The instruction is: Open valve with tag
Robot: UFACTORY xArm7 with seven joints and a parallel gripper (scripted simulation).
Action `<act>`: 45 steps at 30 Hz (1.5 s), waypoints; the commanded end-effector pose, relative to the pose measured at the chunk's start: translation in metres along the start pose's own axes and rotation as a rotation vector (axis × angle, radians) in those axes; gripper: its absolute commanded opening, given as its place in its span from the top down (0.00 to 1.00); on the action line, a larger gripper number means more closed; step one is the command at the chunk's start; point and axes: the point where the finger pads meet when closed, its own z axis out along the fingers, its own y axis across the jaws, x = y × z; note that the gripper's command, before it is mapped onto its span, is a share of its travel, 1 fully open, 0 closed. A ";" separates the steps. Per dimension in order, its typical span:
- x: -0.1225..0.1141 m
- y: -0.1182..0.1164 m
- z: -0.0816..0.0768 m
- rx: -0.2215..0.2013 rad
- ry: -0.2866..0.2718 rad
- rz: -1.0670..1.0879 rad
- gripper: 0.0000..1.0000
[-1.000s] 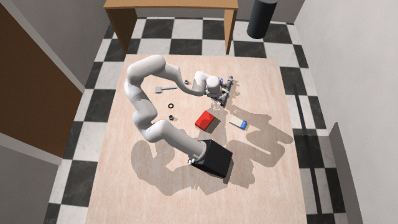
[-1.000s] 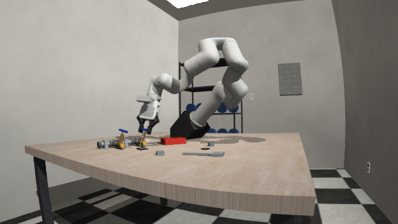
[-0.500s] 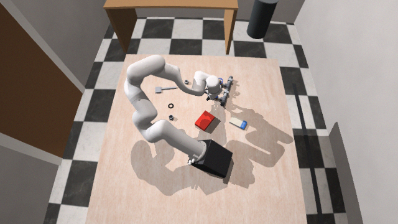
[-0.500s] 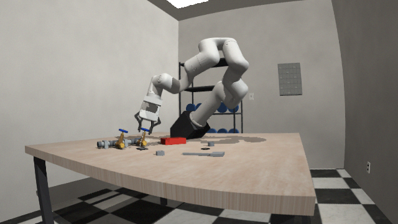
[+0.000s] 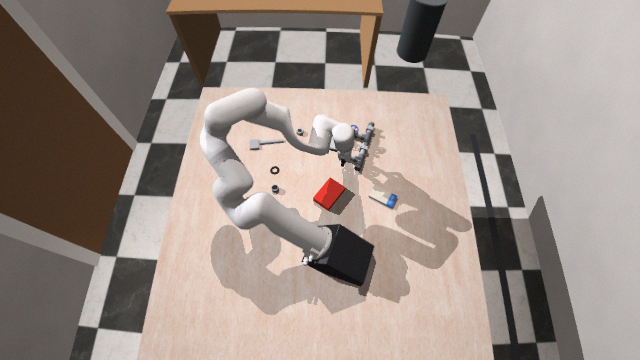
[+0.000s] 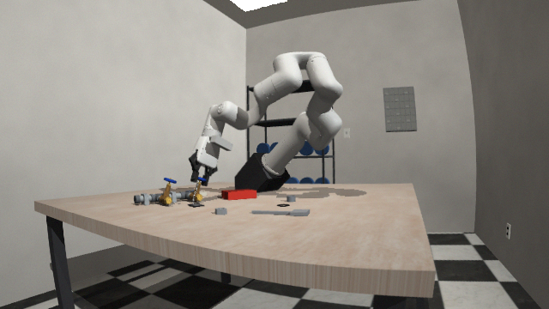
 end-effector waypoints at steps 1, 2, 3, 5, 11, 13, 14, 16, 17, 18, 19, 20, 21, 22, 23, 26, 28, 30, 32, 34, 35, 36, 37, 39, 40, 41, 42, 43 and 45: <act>-0.001 0.001 -0.001 -0.025 0.011 -0.075 1.00; -0.001 0.001 -0.001 -0.025 0.011 -0.079 1.00; -0.001 0.001 -0.001 -0.025 0.011 -0.082 1.00; -0.001 0.001 -0.001 -0.025 0.011 -0.085 1.00; -0.001 0.001 -0.001 -0.025 0.011 -0.085 0.00; -0.001 0.001 -0.001 -0.025 0.011 -0.085 0.00; -0.001 0.001 -0.001 -0.025 0.011 -0.085 0.00; -0.001 0.001 -0.001 -0.025 0.011 -0.085 0.00; -0.001 0.001 -0.001 -0.025 0.011 -0.085 0.00; -0.001 0.001 -0.001 -0.025 0.011 -0.085 0.00; -0.001 0.001 -0.001 -0.025 0.011 -0.085 0.00; -0.001 0.001 -0.001 -0.025 0.011 -0.085 0.00; -0.001 0.001 -0.001 -0.025 0.011 -0.085 0.00; -0.001 0.001 -0.001 -0.025 0.011 -0.085 0.00; -0.001 0.001 -0.001 -0.025 0.011 -0.085 0.00; -0.001 0.001 -0.001 -0.025 0.011 -0.085 0.00; -0.001 0.001 -0.001 -0.025 0.011 -0.085 0.00; -0.001 0.001 -0.001 -0.025 0.011 -0.085 0.00; -0.001 0.001 -0.001 -0.025 0.011 -0.084 0.00; -0.001 0.001 -0.001 -0.025 0.011 -0.083 0.00; -0.001 0.001 -0.001 -0.025 0.011 -0.083 0.00; -0.001 0.001 -0.001 -0.025 0.011 -0.079 0.00; -0.001 0.001 -0.001 -0.025 0.011 -0.074 0.00; -0.001 0.001 -0.001 -0.025 0.011 -0.055 0.00; -0.001 0.001 -0.001 -0.025 0.011 -0.042 0.00; -0.001 0.001 -0.001 -0.024 0.011 -0.025 0.00; -0.001 0.001 -0.001 -0.024 0.012 -0.004 0.00; -0.001 0.001 -0.001 -0.024 0.012 0.020 0.00; -0.001 0.001 -0.001 -0.024 0.013 0.080 0.00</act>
